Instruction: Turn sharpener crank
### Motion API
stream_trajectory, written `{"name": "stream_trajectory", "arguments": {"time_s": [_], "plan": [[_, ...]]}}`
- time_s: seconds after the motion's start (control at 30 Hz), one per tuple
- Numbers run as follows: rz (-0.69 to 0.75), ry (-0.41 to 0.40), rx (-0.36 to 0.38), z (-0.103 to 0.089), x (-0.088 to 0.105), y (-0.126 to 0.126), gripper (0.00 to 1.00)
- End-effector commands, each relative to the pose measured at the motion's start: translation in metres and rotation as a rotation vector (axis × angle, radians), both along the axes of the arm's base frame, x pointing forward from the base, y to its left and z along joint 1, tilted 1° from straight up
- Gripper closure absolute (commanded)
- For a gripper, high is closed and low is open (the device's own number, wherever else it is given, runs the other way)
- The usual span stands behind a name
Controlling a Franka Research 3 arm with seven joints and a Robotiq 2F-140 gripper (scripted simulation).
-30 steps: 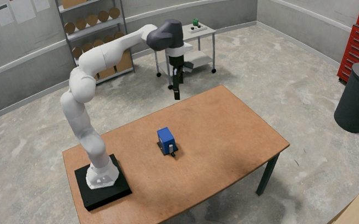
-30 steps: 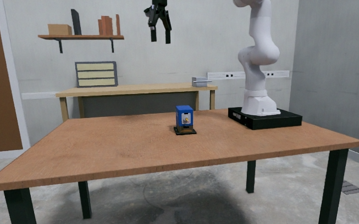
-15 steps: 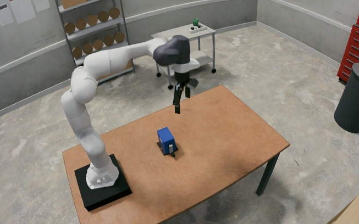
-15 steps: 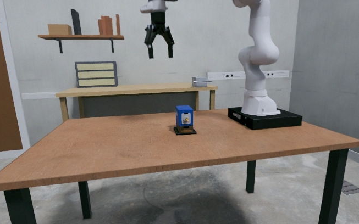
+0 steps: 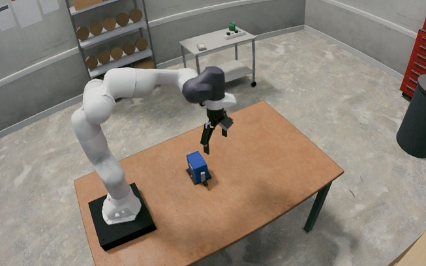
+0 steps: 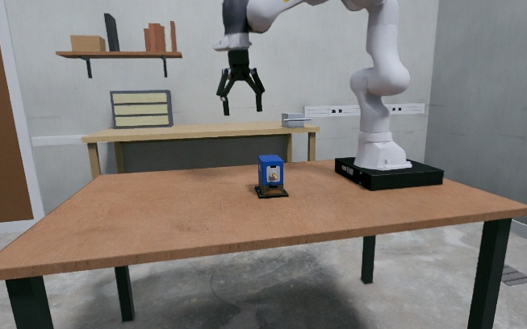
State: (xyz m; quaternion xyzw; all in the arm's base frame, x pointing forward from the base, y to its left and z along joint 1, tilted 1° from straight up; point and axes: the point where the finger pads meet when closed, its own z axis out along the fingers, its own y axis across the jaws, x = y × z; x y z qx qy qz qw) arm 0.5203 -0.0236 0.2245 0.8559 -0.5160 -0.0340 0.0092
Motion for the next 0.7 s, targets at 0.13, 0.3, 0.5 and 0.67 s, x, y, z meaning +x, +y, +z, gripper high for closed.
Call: {"name": "stream_trajectory", "arguments": {"time_s": [0.13, 0.3, 0.5, 0.67], "plan": [[-0.216, -0.058, -0.015, -0.047, -0.007, -0.007, 0.0], [-0.292, -0.055, -0.017, -0.079, -0.025, -0.01, 0.0], [-0.353, -0.053, -0.019, -0.103, -0.042, -0.013, 0.0], [-0.456, -0.05, -0.023, -0.141, -0.074, -0.016, 0.0]]}}
